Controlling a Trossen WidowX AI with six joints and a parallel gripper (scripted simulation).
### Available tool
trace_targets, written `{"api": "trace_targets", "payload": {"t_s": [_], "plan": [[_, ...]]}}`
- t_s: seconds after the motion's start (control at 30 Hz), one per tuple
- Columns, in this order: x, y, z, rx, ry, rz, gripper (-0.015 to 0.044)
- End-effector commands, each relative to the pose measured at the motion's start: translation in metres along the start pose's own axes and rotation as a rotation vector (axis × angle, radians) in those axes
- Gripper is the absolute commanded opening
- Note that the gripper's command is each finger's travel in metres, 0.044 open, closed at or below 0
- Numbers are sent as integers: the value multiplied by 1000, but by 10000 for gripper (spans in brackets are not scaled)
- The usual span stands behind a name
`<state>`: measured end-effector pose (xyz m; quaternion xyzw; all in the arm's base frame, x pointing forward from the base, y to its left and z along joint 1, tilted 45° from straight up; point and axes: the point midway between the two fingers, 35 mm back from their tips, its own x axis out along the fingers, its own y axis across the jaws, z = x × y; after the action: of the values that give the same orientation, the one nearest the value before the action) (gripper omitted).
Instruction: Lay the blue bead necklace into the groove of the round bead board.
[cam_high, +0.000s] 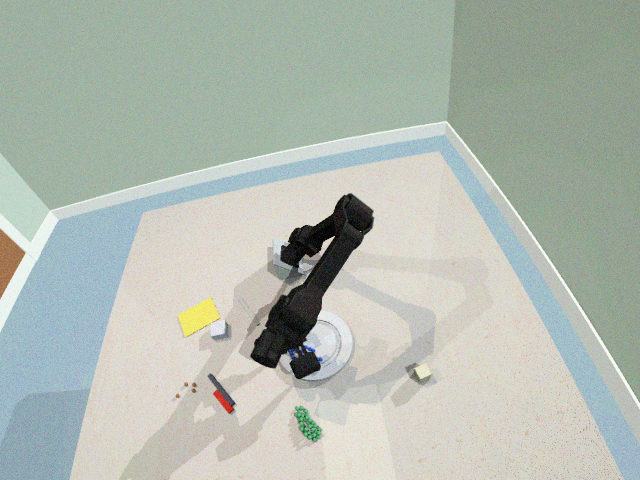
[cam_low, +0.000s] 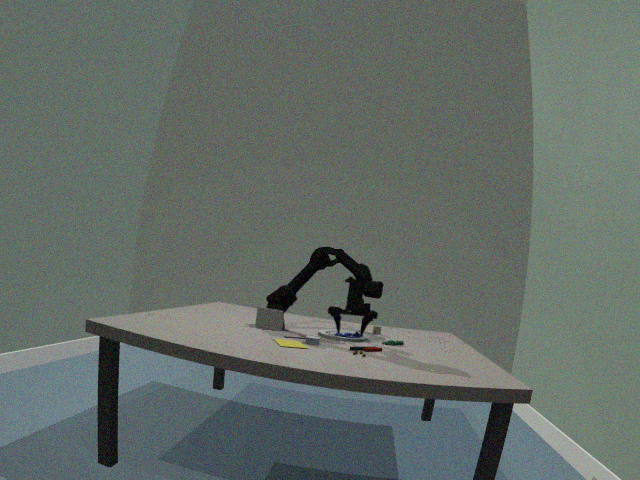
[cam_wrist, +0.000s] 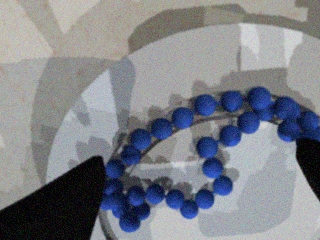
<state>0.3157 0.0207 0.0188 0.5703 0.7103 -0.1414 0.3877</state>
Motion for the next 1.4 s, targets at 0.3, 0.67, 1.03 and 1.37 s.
{"api": "trace_targets", "payload": {"t_s": [0.3, 0.67, 1.03, 1.37], "plan": [[0, 0, 0, 0, -1, -2, 440], [0, 0, 0, 0, -1, -2, 440], [-3, 3, -2, -59, -1, -2, 387], [-39, 37, -32, -730, 1, 1, 310]]}}
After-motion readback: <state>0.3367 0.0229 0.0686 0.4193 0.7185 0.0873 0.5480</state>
